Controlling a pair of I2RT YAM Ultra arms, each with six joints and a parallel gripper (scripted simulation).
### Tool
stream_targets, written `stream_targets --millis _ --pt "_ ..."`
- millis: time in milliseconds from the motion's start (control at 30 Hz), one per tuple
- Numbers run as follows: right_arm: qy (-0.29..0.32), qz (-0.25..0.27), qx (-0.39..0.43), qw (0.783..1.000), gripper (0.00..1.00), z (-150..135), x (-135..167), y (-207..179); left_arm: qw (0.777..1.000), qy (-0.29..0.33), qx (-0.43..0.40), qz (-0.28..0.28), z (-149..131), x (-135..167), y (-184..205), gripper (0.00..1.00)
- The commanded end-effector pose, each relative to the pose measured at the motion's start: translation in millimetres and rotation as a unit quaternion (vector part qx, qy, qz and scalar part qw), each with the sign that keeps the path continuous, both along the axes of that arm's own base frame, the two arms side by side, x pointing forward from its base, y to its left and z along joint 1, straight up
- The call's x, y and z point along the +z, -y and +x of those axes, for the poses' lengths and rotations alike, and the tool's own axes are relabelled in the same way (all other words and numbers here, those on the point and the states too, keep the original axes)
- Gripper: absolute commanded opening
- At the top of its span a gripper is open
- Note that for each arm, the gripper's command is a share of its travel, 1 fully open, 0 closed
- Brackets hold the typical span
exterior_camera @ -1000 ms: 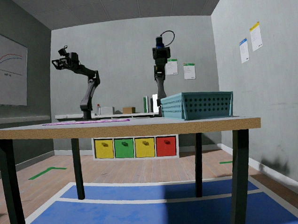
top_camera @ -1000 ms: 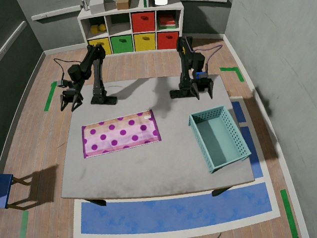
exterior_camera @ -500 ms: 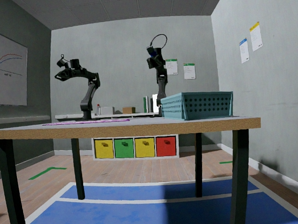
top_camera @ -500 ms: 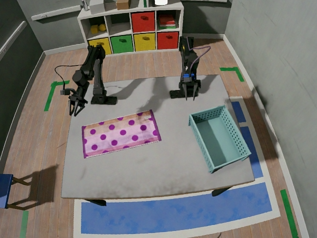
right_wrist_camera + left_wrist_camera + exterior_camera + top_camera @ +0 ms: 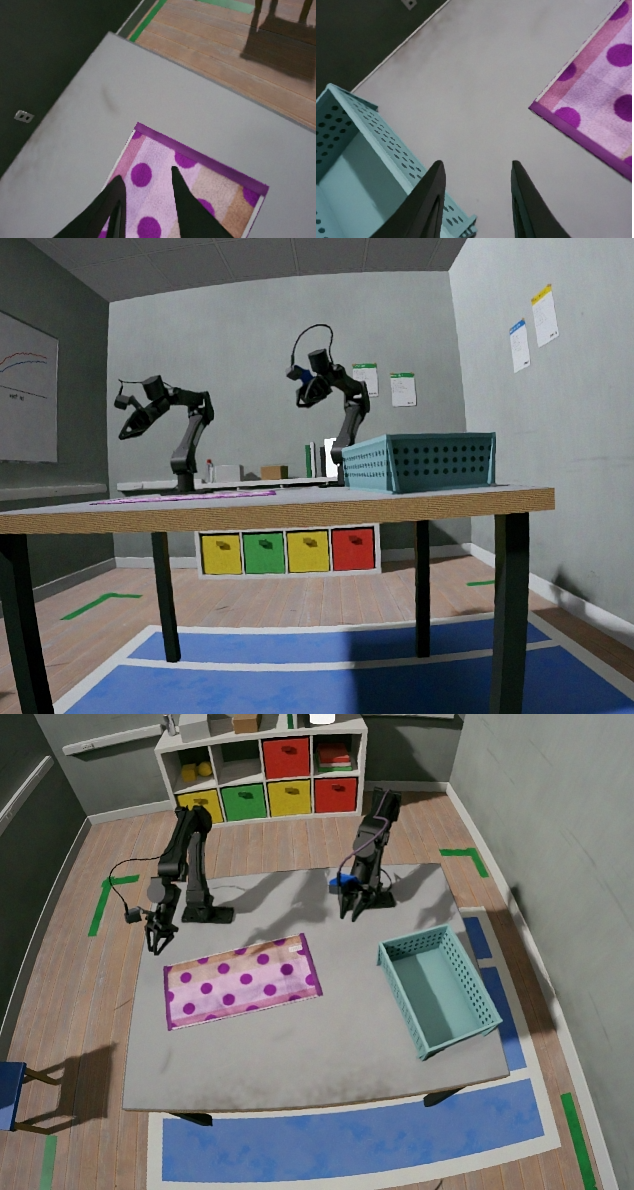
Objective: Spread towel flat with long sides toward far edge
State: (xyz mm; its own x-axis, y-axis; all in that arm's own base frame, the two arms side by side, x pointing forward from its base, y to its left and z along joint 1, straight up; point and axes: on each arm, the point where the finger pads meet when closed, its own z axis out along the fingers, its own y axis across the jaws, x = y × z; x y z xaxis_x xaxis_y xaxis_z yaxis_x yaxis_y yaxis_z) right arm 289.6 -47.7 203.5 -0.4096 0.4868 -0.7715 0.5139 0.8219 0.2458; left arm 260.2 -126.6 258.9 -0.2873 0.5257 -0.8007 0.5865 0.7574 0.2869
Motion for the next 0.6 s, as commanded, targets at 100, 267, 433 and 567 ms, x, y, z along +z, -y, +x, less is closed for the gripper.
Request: stream_targets --millis 100,267,433,567 --pt "-0.101 0.073 -0.077 0.989 0.34 -28.0 -64.1 14.7 0.990 -0.099 -0.044 0.091 -30.7 -62.2 19.9 0.34" --pt "-0.134 0.099 -0.104 0.981 0.34 -37.5 -86.5 20.0 0.982 -0.127 -0.073 0.120 -42.9 -79.4 32.7 0.34" --pt "-0.189 0.140 -0.149 0.961 0.34 -53.3 -123.6 28.6 0.968 -0.157 -0.120 0.154 -57.5 -91.8 59.6 0.34" --pt "-0.219 0.172 -0.182 0.943 0.34 -59.9 -151.0 36.7 0.949 -0.195 -0.160 0.189 -73.9 -115.8 78.6 0.34"
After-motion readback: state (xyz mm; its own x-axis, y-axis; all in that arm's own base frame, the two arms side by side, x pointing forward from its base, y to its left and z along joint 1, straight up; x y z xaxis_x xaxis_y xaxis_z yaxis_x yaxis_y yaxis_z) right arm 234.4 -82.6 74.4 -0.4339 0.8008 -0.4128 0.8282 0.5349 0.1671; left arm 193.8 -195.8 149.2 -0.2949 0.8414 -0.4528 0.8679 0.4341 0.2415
